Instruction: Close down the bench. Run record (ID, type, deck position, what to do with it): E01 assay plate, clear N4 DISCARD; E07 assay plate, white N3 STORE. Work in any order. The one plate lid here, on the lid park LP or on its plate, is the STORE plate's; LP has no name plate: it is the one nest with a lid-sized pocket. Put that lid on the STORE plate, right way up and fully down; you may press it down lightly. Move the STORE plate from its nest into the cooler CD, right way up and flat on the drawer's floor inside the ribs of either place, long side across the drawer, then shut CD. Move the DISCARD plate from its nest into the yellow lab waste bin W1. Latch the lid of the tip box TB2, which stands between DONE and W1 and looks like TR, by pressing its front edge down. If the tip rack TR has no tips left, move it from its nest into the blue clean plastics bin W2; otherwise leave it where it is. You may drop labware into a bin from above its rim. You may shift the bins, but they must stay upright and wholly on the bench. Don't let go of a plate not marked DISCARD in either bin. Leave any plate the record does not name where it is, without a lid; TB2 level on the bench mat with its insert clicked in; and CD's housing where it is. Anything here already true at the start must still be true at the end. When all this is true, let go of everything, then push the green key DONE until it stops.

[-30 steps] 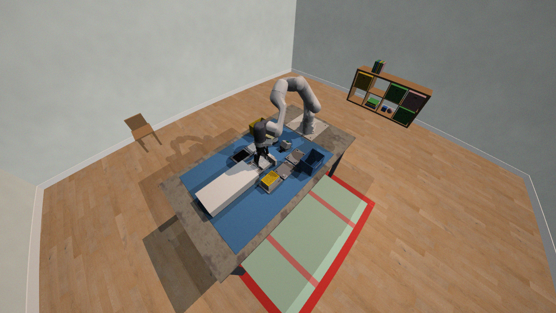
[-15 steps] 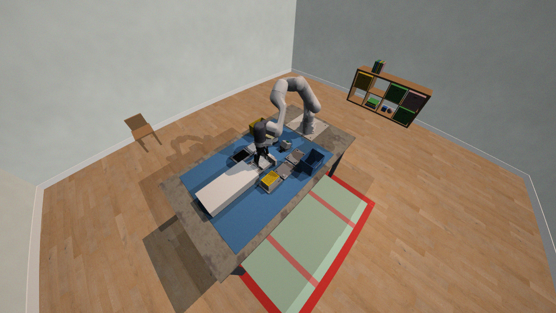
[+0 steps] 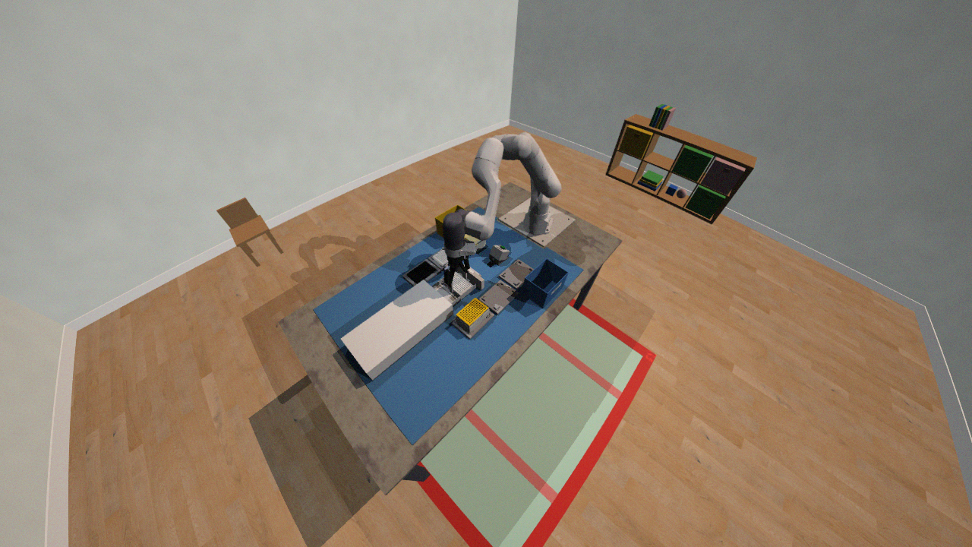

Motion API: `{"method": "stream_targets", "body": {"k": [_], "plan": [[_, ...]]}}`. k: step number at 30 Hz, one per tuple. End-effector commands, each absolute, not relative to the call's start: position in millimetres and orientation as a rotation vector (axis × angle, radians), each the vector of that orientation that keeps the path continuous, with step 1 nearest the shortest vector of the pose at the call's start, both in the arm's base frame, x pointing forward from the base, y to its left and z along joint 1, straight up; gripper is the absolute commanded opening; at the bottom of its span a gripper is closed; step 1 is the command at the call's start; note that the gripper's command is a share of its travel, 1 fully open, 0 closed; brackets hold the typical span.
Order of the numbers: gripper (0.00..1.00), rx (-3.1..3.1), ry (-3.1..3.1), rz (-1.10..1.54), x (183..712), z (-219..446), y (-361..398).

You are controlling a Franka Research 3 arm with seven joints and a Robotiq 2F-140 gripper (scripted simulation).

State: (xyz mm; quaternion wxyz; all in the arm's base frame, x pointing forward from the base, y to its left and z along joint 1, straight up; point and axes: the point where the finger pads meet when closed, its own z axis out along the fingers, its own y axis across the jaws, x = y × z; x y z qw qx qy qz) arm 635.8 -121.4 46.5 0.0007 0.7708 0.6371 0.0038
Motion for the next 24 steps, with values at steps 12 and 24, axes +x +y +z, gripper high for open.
{"method": "stream_targets", "body": {"k": [12, 24], "plan": [[0.61, 2.42, 1.999, 0.013, 635.8, 45.1, -120.2], [0.61, 2.42, 1.999, 0.013, 635.8, 45.1, -120.2]]}}
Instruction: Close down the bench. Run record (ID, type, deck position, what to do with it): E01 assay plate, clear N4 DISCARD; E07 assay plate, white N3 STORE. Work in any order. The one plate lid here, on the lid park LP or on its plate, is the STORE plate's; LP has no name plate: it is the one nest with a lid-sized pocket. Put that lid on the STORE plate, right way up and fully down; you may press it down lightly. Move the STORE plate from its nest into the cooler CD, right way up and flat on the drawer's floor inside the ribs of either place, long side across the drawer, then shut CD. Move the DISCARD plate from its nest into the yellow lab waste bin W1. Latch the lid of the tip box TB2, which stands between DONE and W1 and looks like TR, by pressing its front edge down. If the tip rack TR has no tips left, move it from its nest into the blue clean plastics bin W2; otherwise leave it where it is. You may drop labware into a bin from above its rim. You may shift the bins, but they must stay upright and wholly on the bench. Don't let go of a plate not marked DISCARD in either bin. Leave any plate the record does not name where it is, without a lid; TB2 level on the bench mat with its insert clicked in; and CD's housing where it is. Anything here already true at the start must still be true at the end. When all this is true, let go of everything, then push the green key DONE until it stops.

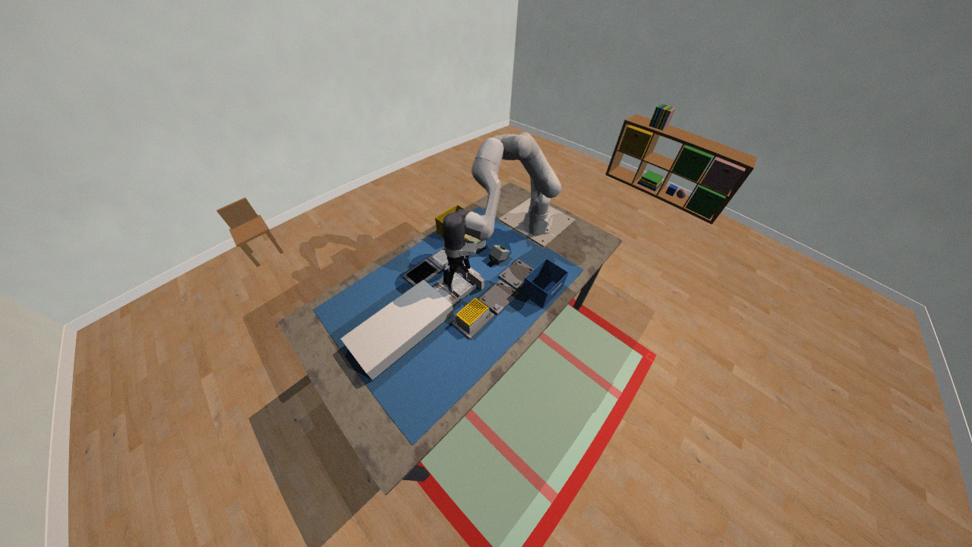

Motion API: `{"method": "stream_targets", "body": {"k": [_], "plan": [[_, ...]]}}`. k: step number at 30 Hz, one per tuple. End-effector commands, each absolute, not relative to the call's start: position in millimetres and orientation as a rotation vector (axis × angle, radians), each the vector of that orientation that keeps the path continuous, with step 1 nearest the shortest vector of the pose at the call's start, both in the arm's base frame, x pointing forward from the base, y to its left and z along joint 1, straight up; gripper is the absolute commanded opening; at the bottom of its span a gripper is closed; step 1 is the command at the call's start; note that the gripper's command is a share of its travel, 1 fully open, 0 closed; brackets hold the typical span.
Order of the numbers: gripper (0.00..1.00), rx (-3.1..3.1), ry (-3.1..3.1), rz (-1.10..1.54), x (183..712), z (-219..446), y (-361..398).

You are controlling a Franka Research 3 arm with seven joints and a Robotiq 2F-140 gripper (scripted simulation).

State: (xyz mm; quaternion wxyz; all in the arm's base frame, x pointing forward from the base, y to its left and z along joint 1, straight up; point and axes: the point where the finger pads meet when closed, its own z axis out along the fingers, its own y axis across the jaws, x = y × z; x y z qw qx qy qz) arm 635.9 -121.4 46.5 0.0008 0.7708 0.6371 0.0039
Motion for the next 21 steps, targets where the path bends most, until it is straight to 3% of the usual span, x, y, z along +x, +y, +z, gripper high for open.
{"method": "stream_targets", "body": {"k": [1, 21], "plan": [[0.61, 2.42, 1.999, 0.013, 635.8, 45.1, -120.3], [0.61, 2.42, 1.999, 0.013, 635.7, 57.1, -120.3]]}}
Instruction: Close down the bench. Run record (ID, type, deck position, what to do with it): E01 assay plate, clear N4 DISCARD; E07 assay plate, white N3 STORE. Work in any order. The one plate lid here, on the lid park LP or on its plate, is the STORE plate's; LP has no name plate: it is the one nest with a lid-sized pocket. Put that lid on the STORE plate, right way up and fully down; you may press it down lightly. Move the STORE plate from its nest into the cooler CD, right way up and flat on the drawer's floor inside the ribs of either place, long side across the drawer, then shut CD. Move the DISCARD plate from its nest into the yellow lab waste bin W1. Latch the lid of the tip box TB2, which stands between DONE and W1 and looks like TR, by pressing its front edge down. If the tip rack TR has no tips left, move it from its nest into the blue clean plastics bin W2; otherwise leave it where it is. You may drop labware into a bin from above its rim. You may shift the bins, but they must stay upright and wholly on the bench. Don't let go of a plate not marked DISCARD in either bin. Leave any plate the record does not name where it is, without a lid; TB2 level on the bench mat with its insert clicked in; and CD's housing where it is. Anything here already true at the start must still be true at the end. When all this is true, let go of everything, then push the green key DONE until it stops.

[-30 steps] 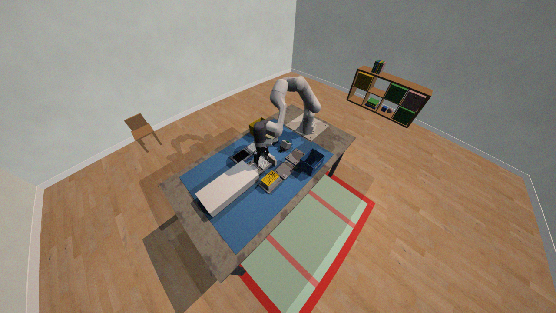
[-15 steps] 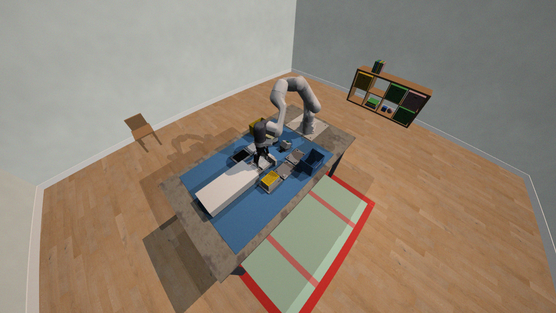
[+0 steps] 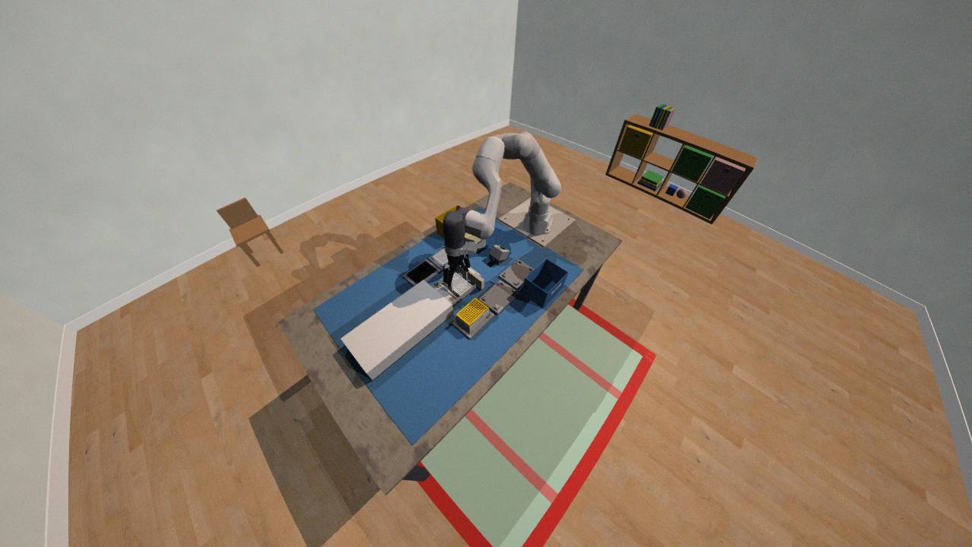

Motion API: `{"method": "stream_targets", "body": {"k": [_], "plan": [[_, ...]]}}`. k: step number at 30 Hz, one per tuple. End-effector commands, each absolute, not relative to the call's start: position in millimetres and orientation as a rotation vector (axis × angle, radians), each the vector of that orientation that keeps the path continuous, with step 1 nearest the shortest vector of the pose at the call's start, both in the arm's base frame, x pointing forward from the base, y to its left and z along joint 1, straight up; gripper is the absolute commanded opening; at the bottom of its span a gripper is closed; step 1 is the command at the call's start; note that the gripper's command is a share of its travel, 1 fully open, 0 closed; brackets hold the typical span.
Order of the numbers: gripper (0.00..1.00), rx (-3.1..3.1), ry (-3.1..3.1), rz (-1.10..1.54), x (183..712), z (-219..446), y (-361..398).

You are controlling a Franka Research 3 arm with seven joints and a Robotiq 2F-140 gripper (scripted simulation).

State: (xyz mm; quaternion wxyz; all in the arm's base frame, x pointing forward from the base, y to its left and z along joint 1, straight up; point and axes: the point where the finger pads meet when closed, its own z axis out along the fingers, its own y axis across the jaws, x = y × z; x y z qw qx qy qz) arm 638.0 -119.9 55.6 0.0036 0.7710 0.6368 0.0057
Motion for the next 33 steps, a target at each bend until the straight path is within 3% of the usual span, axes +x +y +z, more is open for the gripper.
{"method": "stream_targets", "body": {"k": [1, 33], "plan": [[0.61, 2.42, 1.999, 0.013, 635.7, 58.5, -120.3], [0.61, 2.42, 1.999, 0.013, 635.4, 97.1, -120.4]]}}
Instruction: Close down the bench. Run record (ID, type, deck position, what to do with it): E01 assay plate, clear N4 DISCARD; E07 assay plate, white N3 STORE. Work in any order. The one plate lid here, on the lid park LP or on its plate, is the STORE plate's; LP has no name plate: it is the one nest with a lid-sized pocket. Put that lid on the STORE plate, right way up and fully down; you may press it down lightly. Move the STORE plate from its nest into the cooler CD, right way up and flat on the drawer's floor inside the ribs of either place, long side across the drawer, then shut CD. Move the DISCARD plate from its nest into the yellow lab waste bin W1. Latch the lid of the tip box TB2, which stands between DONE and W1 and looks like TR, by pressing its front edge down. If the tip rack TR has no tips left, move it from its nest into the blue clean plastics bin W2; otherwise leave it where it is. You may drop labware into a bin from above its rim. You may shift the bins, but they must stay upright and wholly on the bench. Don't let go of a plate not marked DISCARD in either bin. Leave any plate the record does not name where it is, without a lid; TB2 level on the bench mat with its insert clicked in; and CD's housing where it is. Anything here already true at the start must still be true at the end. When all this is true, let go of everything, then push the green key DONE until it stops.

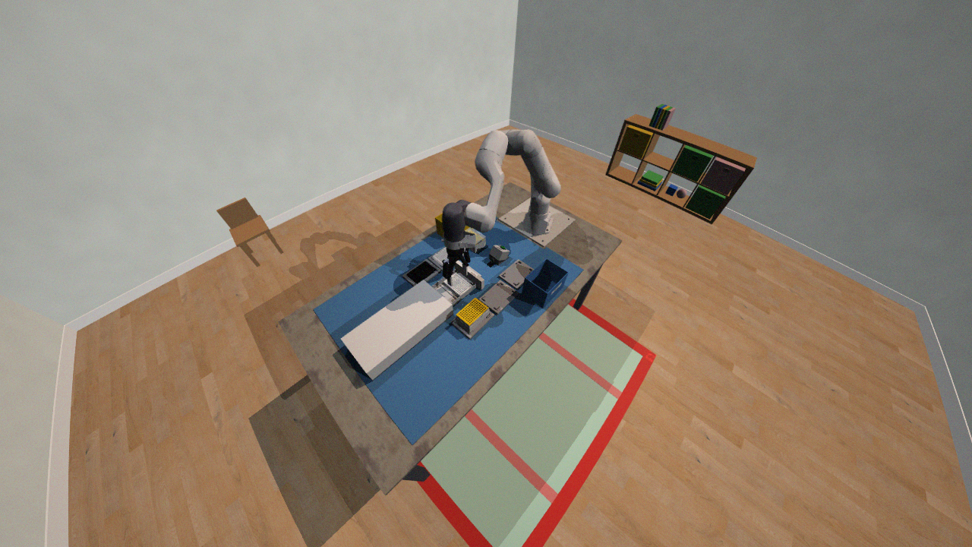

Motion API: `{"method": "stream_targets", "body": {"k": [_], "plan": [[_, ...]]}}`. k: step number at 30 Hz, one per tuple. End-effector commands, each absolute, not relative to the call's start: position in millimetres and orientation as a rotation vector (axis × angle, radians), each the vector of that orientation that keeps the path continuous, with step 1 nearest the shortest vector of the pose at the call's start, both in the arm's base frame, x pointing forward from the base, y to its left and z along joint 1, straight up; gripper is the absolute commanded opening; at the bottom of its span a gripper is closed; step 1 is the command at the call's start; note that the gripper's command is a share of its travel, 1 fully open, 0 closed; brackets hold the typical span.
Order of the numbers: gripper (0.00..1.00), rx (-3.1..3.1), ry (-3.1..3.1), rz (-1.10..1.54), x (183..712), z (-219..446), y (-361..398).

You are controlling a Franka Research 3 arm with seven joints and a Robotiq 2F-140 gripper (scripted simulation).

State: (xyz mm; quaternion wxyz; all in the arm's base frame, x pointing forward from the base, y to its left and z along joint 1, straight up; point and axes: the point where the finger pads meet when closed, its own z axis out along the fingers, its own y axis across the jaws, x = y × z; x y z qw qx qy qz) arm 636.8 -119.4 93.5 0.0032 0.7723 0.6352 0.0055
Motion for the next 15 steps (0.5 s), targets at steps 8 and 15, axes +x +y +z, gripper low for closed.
{"method": "stream_targets", "body": {"k": [8, 15], "plan": [[0.61, 2.42, 1.999, 0.013, 635.4, 106.5, -120.4], [0.61, 2.42, 1.999, 0.013, 635.3, 115.8, -120.5]]}}
